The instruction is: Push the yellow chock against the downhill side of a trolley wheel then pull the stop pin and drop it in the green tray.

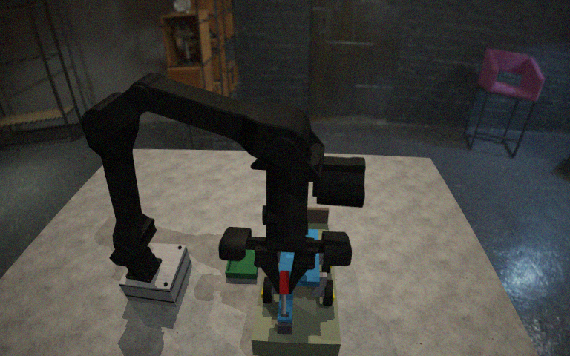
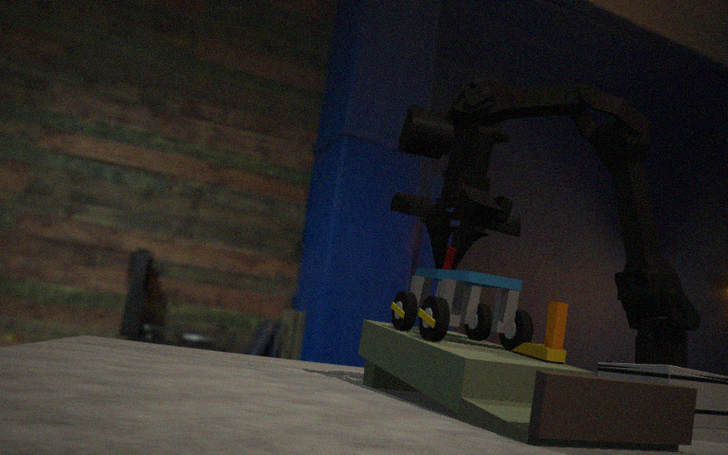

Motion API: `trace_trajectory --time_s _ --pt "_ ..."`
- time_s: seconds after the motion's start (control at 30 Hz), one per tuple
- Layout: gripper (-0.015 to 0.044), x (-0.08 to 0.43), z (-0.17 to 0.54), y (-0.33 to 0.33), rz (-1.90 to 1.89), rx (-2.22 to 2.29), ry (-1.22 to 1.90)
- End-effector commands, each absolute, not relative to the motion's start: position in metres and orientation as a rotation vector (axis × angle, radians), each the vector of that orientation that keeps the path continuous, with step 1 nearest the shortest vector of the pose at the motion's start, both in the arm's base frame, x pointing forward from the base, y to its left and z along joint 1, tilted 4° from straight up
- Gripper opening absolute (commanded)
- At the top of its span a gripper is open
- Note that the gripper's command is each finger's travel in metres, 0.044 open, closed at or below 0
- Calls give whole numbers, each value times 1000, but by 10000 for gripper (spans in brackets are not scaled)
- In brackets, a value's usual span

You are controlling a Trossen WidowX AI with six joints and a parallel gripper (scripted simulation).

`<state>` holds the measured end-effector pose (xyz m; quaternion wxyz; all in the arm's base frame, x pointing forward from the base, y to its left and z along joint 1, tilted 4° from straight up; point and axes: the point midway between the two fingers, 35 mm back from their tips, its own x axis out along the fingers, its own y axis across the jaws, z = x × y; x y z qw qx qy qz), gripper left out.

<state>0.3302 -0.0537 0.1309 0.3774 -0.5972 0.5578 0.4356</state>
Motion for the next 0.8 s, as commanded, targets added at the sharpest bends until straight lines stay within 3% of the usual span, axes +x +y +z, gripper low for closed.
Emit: trace_trajectory --time_s 0.0,0.77 --pt "0 332 135 -55 1101 -1530 1428" --pt "0 336 142 -85 1099 -1532 1429"
